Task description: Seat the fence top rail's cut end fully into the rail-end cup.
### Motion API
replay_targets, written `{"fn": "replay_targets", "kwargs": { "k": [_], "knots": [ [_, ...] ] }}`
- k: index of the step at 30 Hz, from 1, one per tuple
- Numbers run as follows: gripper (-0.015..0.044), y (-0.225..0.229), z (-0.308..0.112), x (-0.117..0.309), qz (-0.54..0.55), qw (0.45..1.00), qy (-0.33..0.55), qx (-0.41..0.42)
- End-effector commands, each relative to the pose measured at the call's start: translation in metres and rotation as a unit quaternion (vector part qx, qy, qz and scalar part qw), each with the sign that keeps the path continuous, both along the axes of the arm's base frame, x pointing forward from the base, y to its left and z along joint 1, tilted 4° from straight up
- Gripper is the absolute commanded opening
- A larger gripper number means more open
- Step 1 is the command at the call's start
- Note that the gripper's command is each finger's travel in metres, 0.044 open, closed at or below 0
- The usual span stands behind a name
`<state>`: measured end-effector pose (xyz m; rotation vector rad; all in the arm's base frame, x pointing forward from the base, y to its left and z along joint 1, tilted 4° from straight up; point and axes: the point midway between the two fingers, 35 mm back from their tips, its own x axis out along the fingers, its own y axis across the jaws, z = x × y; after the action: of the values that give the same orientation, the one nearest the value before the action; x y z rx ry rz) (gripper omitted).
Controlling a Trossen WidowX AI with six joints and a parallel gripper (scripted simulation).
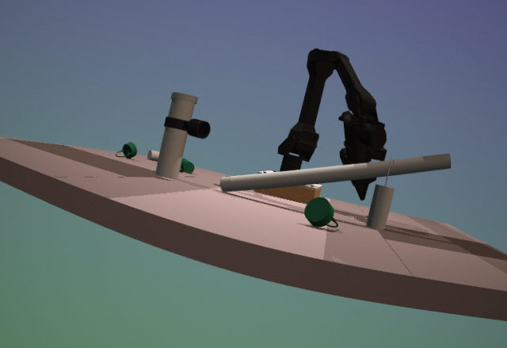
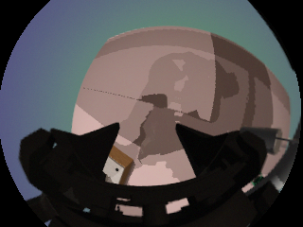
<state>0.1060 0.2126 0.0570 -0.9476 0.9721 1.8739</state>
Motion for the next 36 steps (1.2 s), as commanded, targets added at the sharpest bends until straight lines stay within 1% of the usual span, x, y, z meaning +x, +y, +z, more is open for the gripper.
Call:
{"fn": "replay_targets", "kwargs": {
  "k": [1,5,9,11,14,17,18,19,20,25,27,31,36],
  "knots": [
    [0.044,-0.012,0.023,0.05,-0.146,0.988,-0.035,-0.019],
    [0.044,-0.04,0.052,0.102,-0.321,0.944,-0.067,-0.034],
    [0.044,-0.082,0.086,0.144,-0.491,0.865,-0.092,-0.039],
    [0.044,-0.106,0.104,0.161,-0.571,0.814,-0.102,-0.037],
    [0.044,-0.147,0.132,0.179,-0.683,0.721,-0.114,-0.028],
    [0.044,-0.191,0.162,0.188,-0.781,0.612,-0.124,-0.012],
    [0.044,-0.203,0.171,0.188,-0.804,0.58,-0.127,-0.006],
    [0.044,-0.21,0.176,0.188,-0.818,0.561,-0.128,-0.002],
    [0.044,-0.213,0.177,0.188,-0.822,0.554,-0.129,-0.001],
    [0.044,-0.213,0.177,0.188,-0.822,0.554,-0.129,-0.001],
    [0.044,-0.217,0.177,0.19,-0.814,0.563,-0.14,-0.006],
    [0.044,-0.241,0.172,0.198,-0.759,0.618,-0.203,-0.037],
    [0.044,-0.288,0.163,0.208,-0.641,0.7,-0.297,-0.1]
  ]
}}
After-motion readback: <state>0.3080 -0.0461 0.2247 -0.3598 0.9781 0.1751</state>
